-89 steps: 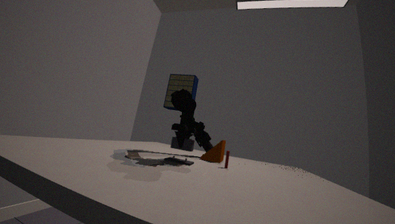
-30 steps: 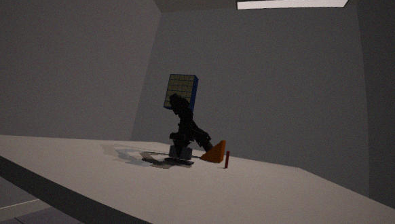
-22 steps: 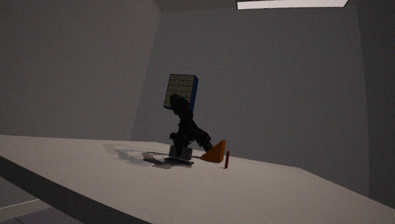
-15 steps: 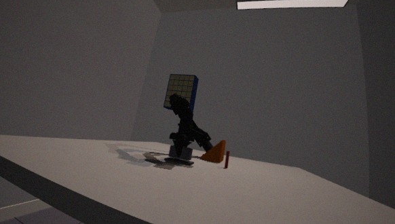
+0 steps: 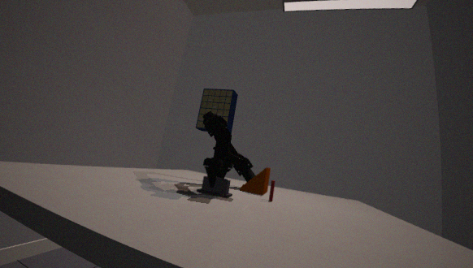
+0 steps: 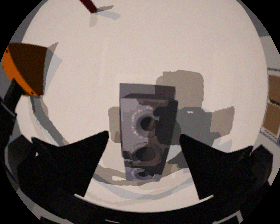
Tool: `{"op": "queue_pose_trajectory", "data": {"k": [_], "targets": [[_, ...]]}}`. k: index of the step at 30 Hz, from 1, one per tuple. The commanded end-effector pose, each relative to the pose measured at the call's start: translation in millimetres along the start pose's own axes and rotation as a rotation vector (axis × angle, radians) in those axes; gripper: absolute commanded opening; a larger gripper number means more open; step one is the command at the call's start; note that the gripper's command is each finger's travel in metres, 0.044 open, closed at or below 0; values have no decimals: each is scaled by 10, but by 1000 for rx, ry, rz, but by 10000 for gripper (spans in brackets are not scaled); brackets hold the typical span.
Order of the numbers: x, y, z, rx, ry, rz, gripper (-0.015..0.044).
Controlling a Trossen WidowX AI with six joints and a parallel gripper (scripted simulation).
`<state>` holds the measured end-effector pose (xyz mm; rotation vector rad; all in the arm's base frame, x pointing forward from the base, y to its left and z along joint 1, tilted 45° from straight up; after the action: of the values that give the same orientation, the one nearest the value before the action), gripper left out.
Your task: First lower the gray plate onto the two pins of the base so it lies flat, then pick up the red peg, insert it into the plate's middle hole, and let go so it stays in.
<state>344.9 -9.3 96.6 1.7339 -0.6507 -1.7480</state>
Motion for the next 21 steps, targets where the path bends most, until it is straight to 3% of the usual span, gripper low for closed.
{"op": "queue_pose_trajectory", "data": {"k": [1, 7, 15, 21], "targets": [[-315, -19, -54, -16, 14, -5, 440], [-1092, -24, 3, -73, 25, 4, 440], [-1117, -44, -33, -61, 28, 3, 440], [-1156, -431, 34, 379, 25, -21, 440]]}}
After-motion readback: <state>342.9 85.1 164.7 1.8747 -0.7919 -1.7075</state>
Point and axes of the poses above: the point midway between the two fingers, 35 mm back from their tips, its own x axis out along the fingers, its own z axis across the jaws, y = z × x, the point moved 4 cm from there along -x, back along the fingers, and after that the axes turned 2 degrees about -x, right-handed, at the moved point
